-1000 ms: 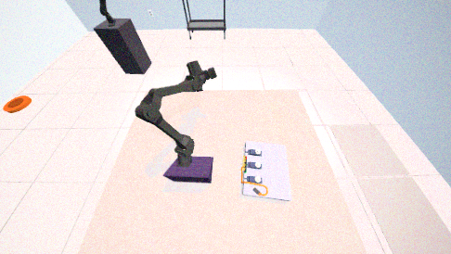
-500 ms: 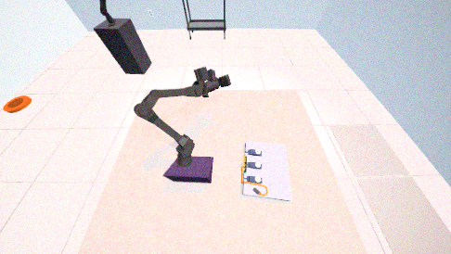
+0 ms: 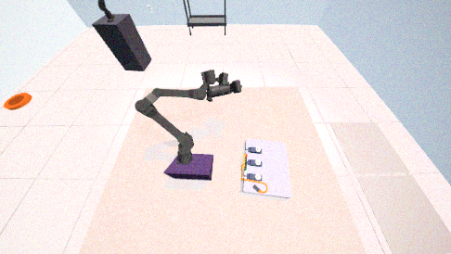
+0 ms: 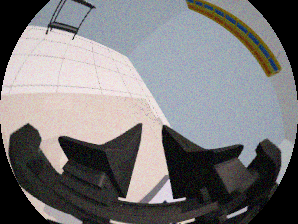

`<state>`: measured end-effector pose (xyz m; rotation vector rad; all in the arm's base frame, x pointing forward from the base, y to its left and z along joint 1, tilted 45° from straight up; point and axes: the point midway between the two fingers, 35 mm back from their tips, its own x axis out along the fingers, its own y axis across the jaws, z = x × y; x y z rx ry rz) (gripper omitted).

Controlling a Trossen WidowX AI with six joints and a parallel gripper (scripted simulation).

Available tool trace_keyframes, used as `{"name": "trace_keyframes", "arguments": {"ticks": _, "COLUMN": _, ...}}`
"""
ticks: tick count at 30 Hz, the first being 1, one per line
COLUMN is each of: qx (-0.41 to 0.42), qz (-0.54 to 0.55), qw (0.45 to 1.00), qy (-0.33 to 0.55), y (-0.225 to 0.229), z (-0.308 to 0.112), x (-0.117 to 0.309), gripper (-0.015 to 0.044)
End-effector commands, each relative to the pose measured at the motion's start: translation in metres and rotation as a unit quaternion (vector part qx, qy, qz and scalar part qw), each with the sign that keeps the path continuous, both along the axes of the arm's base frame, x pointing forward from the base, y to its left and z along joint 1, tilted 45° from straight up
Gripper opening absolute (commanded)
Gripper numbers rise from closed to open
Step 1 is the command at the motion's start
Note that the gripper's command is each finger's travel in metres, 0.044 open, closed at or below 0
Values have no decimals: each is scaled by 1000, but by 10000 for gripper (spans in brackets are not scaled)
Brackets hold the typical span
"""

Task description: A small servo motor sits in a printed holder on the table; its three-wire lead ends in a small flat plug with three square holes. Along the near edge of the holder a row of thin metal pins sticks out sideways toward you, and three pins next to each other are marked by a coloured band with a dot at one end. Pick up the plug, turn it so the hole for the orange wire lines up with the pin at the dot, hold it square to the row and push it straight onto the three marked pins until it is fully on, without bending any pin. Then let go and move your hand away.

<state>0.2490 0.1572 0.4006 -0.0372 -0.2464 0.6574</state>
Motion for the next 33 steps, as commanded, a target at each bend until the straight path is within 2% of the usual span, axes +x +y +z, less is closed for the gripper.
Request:
{"name": "trace_keyframes", "arguments": {"ticks": 1, "qx": 5, "qz": -68, "qw": 997, "qy": 22, "y": -28, "z": -15, "x": 22, "gripper": 115}}
{"name": "trace_keyframes", "arguments": {"ticks": 17, "qx": 25, "qz": -319, "qw": 942, "qy": 98, "y": -157, "z": -75, "x": 68, "gripper": 115}}
{"name": "trace_keyframes", "arguments": {"ticks": 33, "qx": -26, "qz": -292, "qw": 899, "qy": 325, "y": -175, "z": -152, "x": 141, "gripper": 115}}
